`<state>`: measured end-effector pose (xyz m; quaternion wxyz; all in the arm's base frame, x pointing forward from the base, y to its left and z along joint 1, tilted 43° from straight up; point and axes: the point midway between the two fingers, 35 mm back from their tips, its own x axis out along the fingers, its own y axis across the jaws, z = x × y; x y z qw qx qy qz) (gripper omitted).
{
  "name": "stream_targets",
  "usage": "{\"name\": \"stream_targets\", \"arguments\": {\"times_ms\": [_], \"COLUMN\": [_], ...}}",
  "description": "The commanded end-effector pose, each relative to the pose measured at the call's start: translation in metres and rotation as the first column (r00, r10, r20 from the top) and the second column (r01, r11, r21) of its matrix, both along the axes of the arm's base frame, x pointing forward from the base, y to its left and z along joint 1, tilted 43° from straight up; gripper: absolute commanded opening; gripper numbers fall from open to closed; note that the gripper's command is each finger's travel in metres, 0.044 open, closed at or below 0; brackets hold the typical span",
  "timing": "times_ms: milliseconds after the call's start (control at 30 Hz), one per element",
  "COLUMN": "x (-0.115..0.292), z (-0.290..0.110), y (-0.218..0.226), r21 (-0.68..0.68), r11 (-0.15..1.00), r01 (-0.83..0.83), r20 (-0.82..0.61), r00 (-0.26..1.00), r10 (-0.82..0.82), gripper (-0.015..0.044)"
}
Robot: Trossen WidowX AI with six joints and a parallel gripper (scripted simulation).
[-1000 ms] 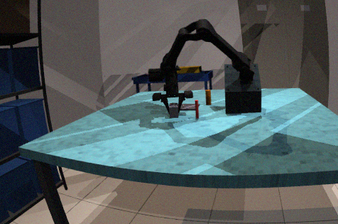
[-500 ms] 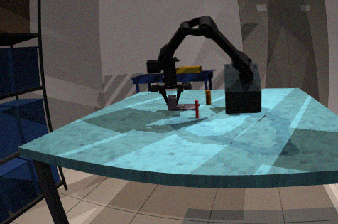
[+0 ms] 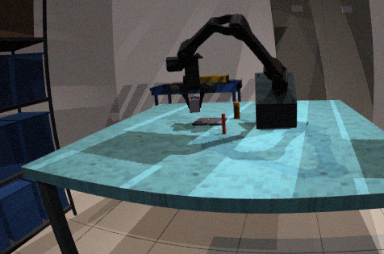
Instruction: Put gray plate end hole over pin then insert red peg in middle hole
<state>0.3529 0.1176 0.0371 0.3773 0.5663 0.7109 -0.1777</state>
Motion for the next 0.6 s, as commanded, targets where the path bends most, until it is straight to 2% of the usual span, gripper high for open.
{"name": "stream_targets", "arguments": {"times_ms": [0, 367, 567], "x": [0.0, -0.003, 0.0], "z": [0.012, 0.037, 0.027], "y": [-0.008, -0.027, -0.031], "r21": [-0.002, 0.001, 0.001], "r11": [1.0, 1.0, 1.0], "r01": [-0.004, -0.004, -0.012], "r20": [0.009, 0.008, 0.016], "r00": [1.0, 1.0, 1.0], "r10": [0.004, 0.004, 0.012], "gripper": [0.0, 0.0, 0.0]}}
